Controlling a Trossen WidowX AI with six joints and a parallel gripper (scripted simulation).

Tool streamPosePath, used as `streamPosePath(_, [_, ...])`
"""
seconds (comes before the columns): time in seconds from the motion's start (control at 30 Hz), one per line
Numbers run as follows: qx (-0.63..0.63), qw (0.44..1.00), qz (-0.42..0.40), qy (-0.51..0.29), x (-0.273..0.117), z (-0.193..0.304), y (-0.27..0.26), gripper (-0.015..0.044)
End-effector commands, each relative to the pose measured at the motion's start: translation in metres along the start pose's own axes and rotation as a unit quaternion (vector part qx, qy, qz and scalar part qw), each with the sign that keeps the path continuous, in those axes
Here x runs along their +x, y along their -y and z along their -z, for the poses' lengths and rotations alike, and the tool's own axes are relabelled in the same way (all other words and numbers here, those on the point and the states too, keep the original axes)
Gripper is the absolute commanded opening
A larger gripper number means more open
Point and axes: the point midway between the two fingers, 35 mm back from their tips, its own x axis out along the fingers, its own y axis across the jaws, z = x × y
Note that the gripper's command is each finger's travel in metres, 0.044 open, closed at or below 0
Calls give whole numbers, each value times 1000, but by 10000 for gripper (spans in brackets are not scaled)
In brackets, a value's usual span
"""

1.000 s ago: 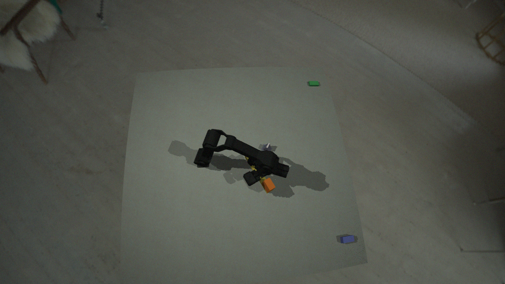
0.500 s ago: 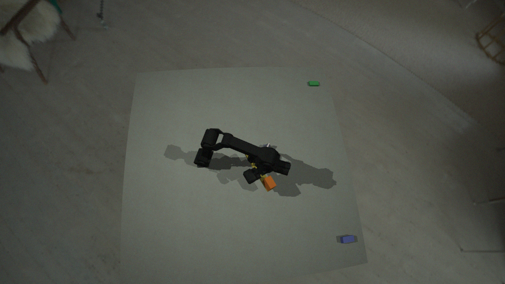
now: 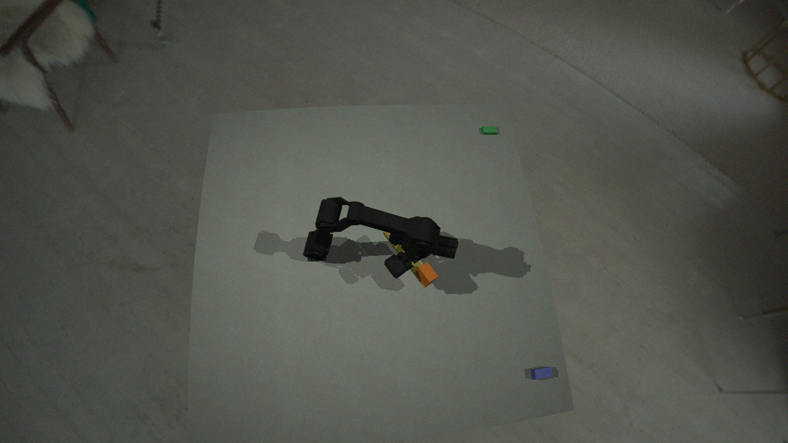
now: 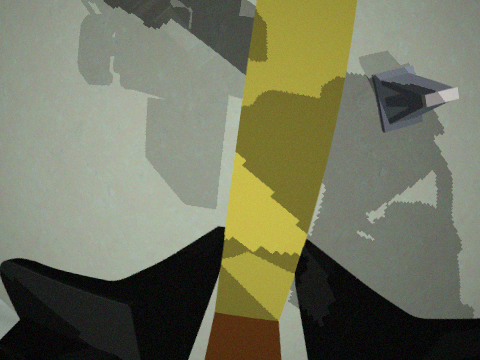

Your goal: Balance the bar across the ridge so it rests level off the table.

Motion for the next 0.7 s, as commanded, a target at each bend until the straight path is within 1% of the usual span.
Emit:
streamPosePath(0.0, [-16, 1000, 2, -1, -2, -6, 12, 0])
streamPosePath(0.67, [-121, 993, 5, 1, -3, -57, 67, 0])
